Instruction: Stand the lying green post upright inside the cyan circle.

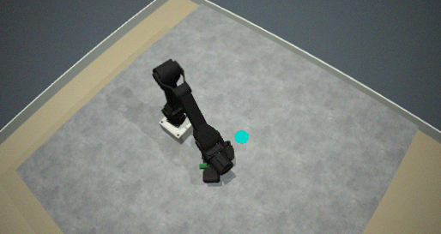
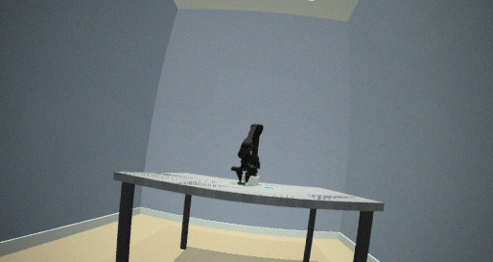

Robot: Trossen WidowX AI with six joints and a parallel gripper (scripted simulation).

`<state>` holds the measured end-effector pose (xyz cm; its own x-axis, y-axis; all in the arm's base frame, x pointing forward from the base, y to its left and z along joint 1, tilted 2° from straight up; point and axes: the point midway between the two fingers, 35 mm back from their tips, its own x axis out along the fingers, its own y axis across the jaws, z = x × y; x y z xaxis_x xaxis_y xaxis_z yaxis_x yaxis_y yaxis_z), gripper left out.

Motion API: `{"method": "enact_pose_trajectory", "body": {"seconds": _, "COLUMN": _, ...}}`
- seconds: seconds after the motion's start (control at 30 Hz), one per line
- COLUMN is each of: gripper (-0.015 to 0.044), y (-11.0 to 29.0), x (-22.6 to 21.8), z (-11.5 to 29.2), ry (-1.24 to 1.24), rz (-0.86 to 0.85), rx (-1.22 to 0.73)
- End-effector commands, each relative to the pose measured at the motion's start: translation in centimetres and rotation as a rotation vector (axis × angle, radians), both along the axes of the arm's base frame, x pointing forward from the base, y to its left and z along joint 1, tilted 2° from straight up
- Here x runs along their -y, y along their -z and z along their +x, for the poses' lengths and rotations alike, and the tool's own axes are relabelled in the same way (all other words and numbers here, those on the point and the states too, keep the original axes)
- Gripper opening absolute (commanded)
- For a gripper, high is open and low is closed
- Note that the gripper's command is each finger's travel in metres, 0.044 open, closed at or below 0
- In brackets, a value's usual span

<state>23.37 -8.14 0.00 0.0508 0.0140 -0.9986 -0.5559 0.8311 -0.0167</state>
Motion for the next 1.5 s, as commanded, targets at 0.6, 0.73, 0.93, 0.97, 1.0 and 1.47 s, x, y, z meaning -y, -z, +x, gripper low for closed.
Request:
{"method": "enact_pose_trajectory", "body": {"seconds": 0.6, "gripper": 0.0023, "y": -0.2, "x": 0.1, "z": 0.2, "ry": 0.004, "rz": -0.007, "rx": 0.009}}
{"method": "enact_pose_trajectory", "body": {"seconds": 0.73, "gripper": 0.0023, "y": -1.4, "x": 0.2, "z": 0.3, "ry": 0.004, "rz": -0.007, "rx": 0.009}}
{"method": "enact_pose_trajectory", "body": {"seconds": 0.93, "gripper": 0.0023, "y": -3.2, "x": 0.3, "z": 0.4, "ry": 0.004, "rz": -0.007, "rx": 0.010}}
{"method": "enact_pose_trajectory", "body": {"seconds": 0.97, "gripper": 0.0023, "y": -3.5, "x": 0.3, "z": 0.4, "ry": 0.004, "rz": -0.007, "rx": 0.010}}
{"method": "enact_pose_trajectory", "body": {"seconds": 1.0, "gripper": 0.0023, "y": -3.8, "x": 0.3, "z": 0.4, "ry": 0.004, "rz": -0.007, "rx": 0.010}}
{"method": "enact_pose_trajectory", "body": {"seconds": 1.47, "gripper": 0.0023, "y": -8.1, "x": 0.3, "z": 0.0, "ry": 0.004, "rz": -0.007, "rx": 0.010}}
